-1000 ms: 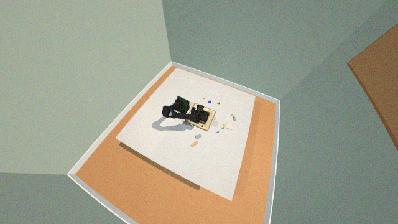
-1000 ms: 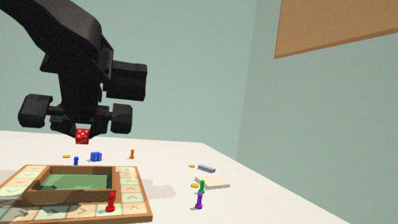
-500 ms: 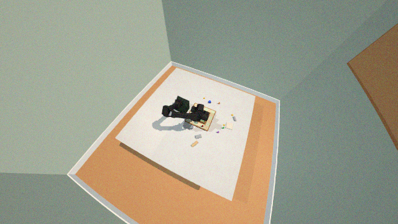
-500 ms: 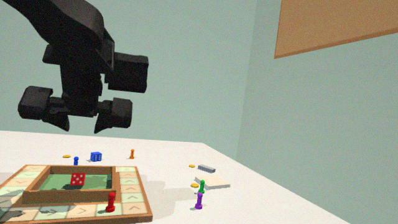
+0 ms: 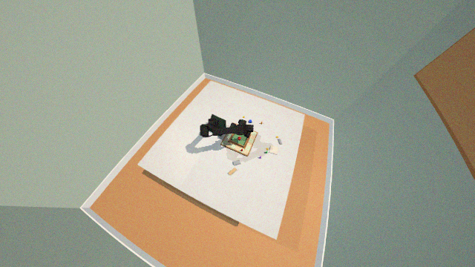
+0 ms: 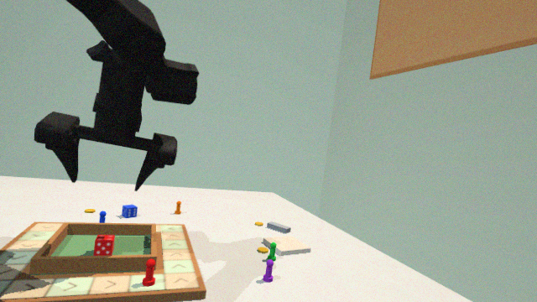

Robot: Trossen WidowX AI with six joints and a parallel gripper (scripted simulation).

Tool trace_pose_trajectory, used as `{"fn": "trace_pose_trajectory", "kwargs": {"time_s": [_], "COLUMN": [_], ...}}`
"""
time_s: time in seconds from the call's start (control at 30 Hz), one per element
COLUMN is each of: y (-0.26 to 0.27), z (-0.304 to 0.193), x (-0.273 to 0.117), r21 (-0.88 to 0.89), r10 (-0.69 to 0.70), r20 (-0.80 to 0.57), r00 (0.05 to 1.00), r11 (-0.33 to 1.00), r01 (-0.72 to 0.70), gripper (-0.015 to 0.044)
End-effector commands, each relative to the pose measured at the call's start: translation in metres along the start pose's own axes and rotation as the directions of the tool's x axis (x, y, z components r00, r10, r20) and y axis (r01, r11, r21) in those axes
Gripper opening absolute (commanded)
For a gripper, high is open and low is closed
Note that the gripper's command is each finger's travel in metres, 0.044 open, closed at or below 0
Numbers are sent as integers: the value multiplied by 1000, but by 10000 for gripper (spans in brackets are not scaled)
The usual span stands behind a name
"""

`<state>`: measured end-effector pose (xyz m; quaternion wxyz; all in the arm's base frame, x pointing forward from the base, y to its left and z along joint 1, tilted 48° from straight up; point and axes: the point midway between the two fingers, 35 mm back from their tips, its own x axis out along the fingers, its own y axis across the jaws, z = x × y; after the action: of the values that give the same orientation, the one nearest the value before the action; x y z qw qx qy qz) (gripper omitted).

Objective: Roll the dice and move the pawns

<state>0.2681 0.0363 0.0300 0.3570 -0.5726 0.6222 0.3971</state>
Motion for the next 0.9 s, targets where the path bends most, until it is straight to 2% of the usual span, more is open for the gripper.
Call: {"fn": "trace_pose_trajectory", "kwargs": {"time_s": [0.0,0.17,0.2,0.23,0.3,0.43,0.47,0.63,0.87], "y": [-6,-6,-2,-2,-6,-26,-30,-41,-38], "z": [5,5,5,5,12,55,67,125,177], "x": [13,13,13,13,14,26,30,56,90], "r21": [-27,-27,-26,-26,8,203,254,485,665], "r10": [-90,-90,-57,-57,-58,-64,-66,-75,-85], "r20": [-367,-367,-297,-297,-298,-304,-306,-319,-334], "r00": [926,926,953,953,953,950,950,945,939], "r11": [996,996,998,998,998,970,956,844,685], "r01": [86,86,51,51,63,130,148,231,299], "gripper": [440,440,440,440,387,282,275,275,275]}}
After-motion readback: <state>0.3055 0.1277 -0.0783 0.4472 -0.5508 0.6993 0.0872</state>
